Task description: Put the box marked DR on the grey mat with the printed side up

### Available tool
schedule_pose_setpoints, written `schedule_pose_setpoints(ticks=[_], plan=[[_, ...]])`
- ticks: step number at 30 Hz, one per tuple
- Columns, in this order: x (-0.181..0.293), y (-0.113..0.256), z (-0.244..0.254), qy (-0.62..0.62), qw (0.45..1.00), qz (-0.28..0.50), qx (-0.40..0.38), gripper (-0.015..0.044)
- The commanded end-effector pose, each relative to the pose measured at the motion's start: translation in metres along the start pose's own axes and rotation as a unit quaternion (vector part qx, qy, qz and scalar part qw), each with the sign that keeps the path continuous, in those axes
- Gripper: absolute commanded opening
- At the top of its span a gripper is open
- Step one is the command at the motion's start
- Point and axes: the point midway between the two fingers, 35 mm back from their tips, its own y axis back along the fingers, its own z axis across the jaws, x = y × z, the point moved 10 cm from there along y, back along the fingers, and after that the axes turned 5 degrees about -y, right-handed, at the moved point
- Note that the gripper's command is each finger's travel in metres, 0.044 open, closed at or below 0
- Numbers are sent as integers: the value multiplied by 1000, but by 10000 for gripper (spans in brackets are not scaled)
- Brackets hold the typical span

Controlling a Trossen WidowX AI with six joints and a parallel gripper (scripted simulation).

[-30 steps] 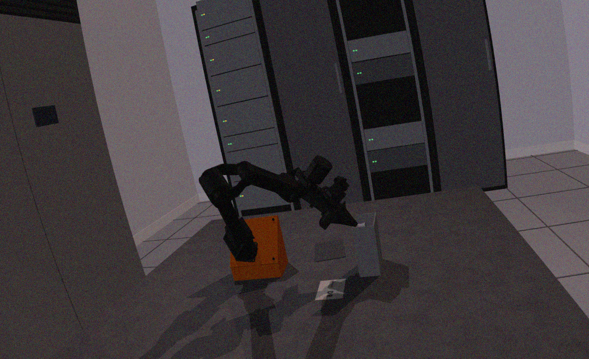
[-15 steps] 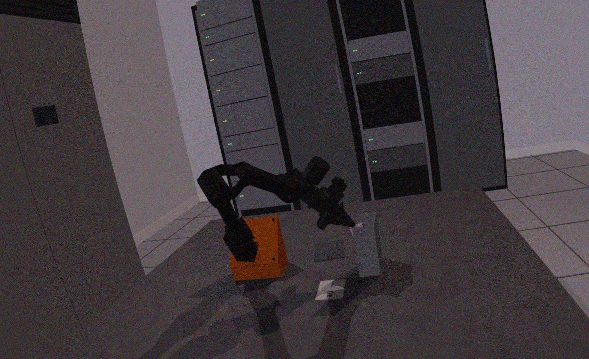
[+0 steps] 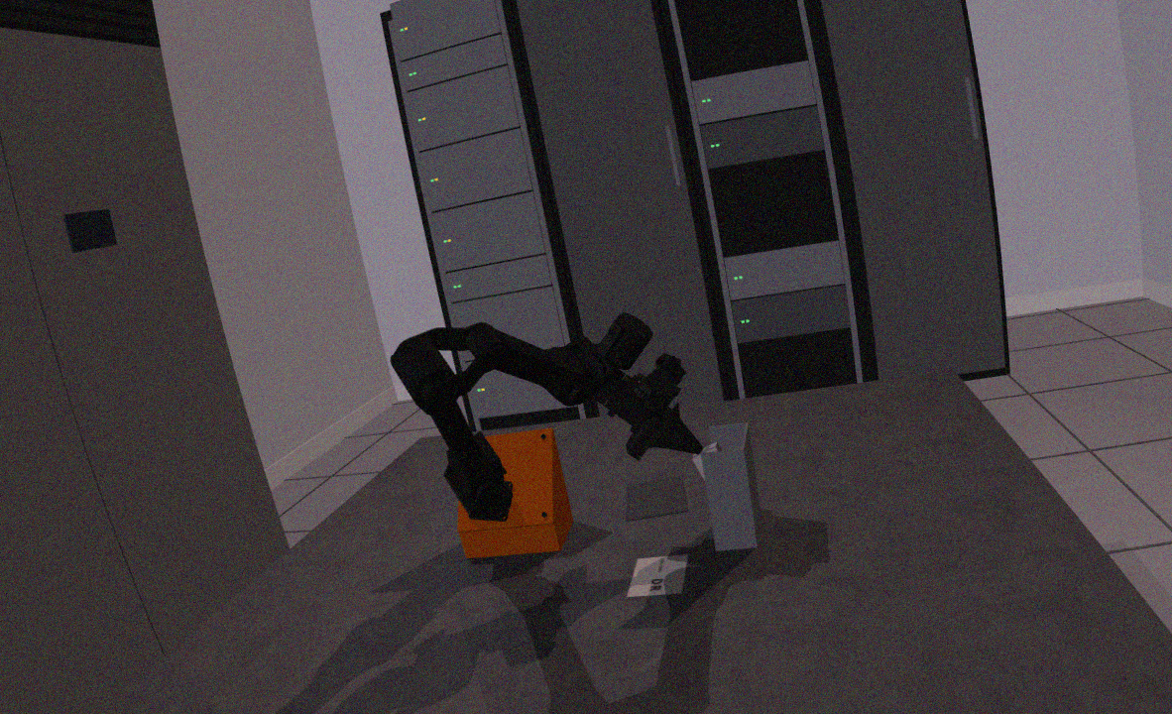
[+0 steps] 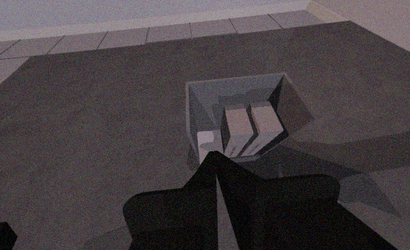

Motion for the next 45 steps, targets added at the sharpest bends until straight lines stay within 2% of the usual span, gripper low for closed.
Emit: schedule_pose_setpoints(ticks=[1, 45], plan=[[6, 0, -1, 2, 1000, 5, 4, 0], [5, 10, -1, 2, 1000, 5, 3, 0]])
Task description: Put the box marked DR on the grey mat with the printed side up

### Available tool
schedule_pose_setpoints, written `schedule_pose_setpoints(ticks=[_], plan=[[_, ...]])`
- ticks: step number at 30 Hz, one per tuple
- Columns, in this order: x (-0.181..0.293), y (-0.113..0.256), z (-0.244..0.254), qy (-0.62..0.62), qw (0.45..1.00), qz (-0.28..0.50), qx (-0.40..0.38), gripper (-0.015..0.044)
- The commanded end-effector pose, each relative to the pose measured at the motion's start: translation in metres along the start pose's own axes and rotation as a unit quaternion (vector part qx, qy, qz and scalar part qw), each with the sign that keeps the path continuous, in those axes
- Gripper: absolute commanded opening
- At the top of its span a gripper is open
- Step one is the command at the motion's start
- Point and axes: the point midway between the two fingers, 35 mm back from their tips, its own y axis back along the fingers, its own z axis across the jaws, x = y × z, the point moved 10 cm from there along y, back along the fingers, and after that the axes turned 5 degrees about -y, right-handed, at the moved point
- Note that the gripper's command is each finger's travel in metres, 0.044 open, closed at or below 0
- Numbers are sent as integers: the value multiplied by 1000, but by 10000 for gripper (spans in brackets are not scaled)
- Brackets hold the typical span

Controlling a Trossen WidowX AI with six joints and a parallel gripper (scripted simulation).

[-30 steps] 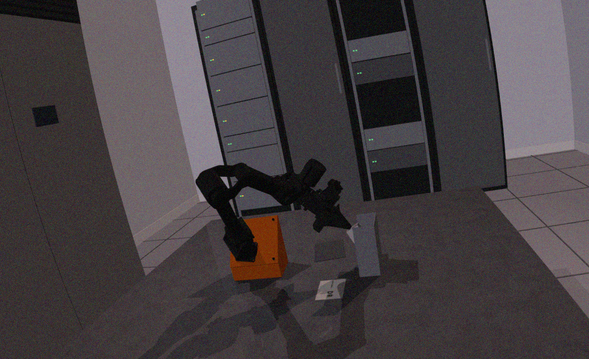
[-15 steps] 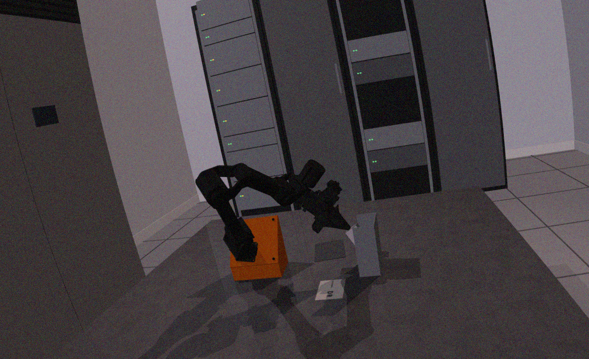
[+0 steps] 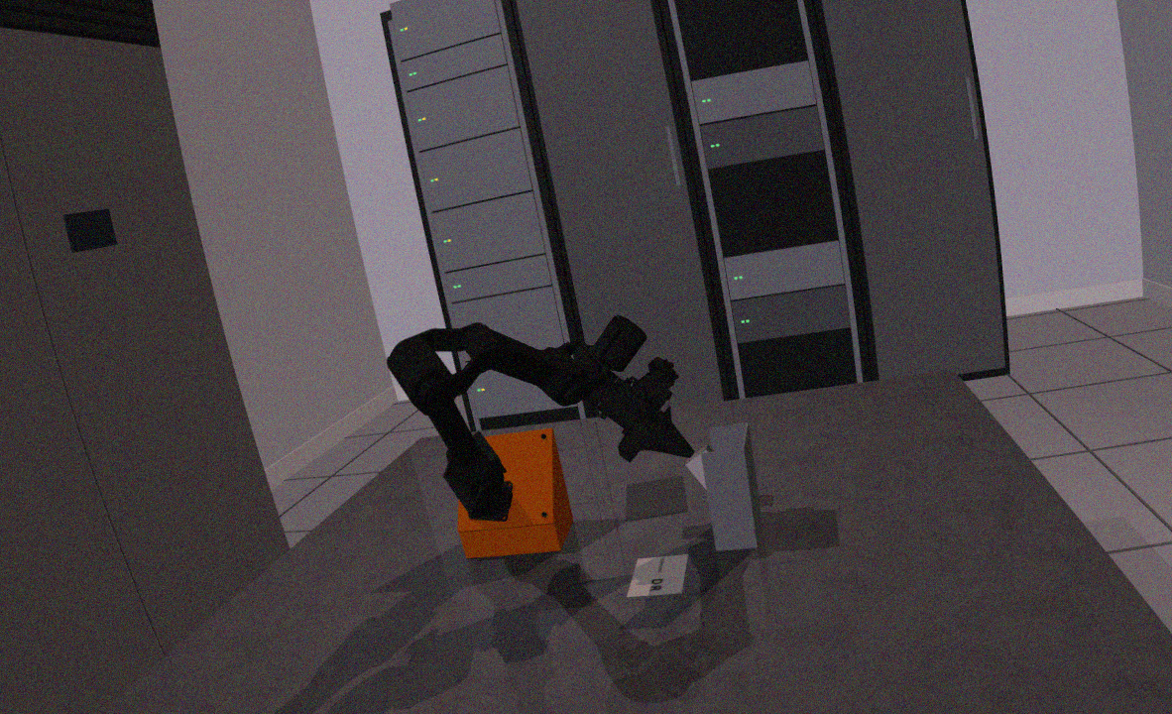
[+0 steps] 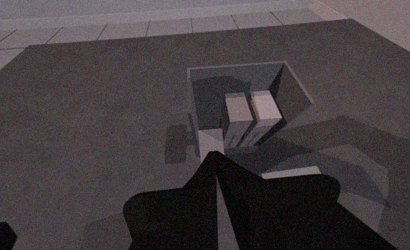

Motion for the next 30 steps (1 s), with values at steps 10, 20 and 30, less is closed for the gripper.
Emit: schedule_pose_setpoints(ticks=[10, 20, 30], plan=[[2, 10, -1, -9, 1000, -3, 2, 0], [8, 15, -1, -5, 1000, -2, 0, 0], [8, 15, -1, -5, 1000, -2, 0, 0]])
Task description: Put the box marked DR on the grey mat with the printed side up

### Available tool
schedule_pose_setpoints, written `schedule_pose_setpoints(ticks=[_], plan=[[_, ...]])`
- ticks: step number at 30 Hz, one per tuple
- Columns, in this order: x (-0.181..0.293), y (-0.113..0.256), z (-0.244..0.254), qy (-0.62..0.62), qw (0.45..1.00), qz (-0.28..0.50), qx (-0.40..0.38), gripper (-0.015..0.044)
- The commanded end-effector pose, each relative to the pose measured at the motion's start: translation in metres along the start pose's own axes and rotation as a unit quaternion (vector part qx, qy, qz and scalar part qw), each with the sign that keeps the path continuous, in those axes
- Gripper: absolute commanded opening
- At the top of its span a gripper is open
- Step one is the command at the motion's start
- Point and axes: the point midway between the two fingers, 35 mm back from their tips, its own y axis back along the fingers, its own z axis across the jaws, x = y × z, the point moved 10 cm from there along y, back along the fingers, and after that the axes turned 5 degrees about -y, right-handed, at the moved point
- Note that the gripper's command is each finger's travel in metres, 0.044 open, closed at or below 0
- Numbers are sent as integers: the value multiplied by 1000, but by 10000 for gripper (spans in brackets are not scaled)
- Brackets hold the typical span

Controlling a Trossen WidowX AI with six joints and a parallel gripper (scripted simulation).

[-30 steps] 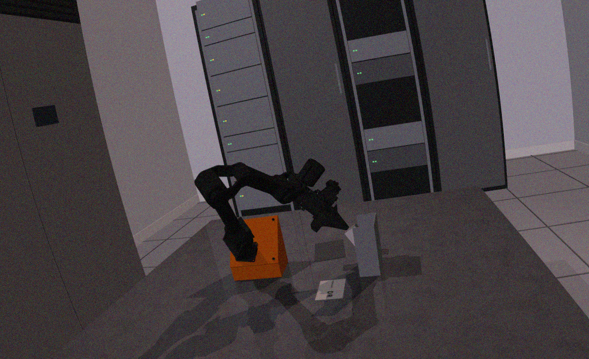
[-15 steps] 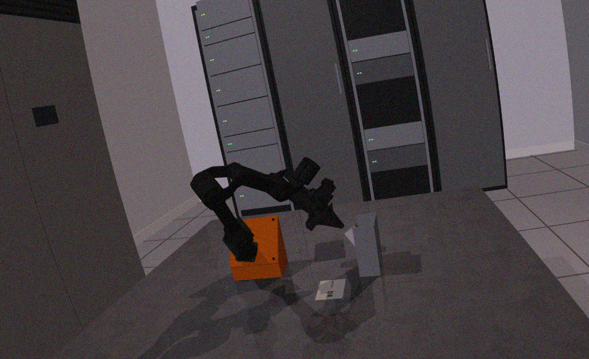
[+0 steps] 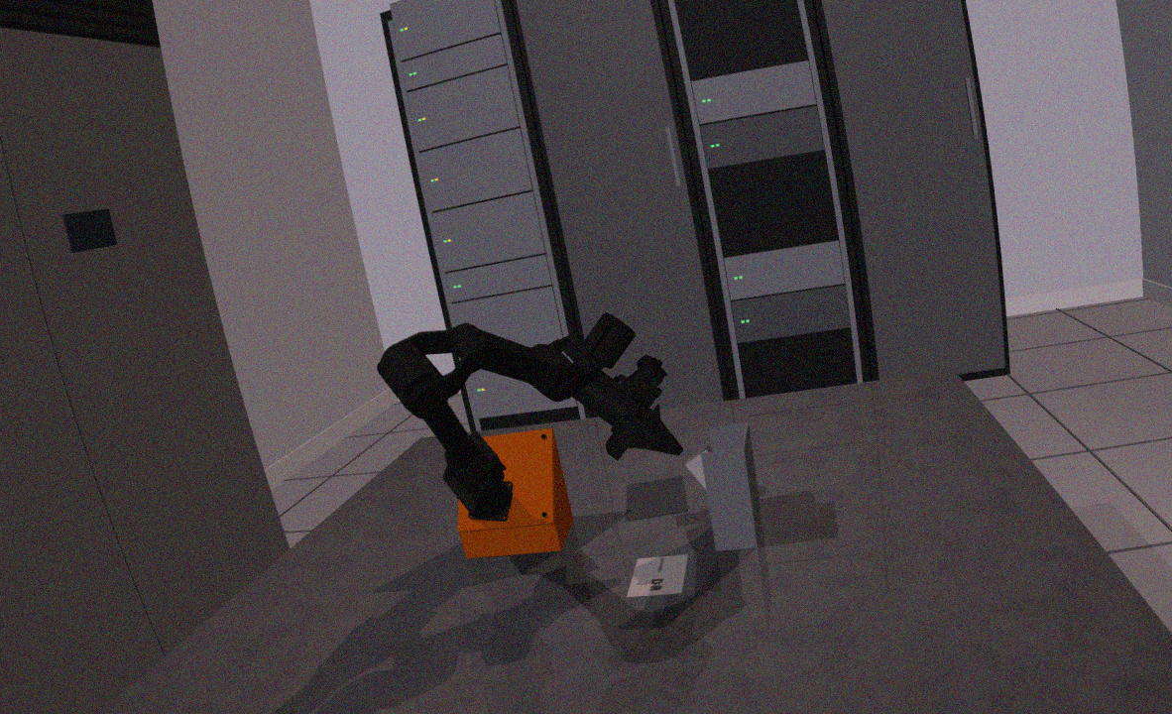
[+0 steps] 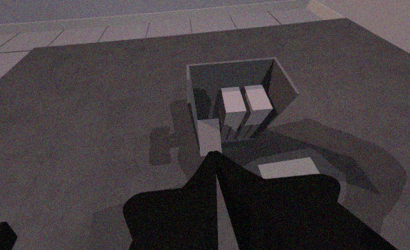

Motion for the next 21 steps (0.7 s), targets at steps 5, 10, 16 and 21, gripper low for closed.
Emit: schedule_pose_setpoints(ticks=[5, 10, 16, 21], plan=[[0, 0, 0, -2, 1000, 0, 0, 26], [-4, 0, 2, -53, 999, 8, -1, 157], [-8, 0, 3, -123, 992, 19, 1, 240], [-12, 0, 5, -181, 983, 28, 3, 240]])
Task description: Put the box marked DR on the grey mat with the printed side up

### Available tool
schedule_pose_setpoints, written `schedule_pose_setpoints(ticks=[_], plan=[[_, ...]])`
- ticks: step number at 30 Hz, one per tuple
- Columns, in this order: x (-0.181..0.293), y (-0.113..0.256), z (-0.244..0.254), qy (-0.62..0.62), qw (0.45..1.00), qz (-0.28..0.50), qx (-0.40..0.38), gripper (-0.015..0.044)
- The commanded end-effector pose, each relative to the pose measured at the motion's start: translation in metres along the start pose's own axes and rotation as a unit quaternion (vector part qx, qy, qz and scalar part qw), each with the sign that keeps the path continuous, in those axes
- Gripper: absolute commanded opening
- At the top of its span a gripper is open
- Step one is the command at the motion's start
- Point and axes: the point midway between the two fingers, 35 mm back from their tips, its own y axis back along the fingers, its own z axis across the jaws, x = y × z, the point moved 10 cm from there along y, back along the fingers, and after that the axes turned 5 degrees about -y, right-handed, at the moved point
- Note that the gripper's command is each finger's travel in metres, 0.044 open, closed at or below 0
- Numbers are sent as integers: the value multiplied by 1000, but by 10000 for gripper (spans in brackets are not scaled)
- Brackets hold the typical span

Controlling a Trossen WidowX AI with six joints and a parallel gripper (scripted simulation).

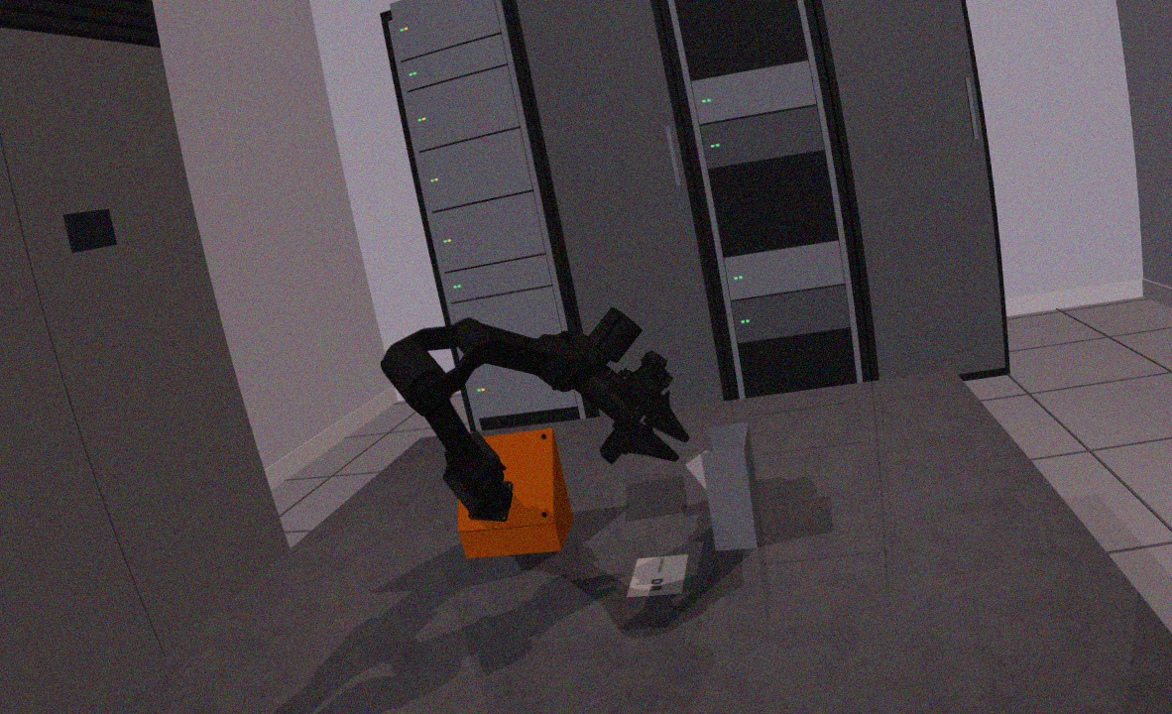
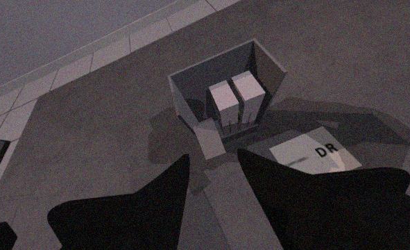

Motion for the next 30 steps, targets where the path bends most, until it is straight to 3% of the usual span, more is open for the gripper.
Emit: schedule_pose_setpoints(ticks=[1, 30], plan=[[-3, 0, 4, -47, 999, 9, 1, 240], [-23, 4, 13, -377, 924, 47, 42, 240]])
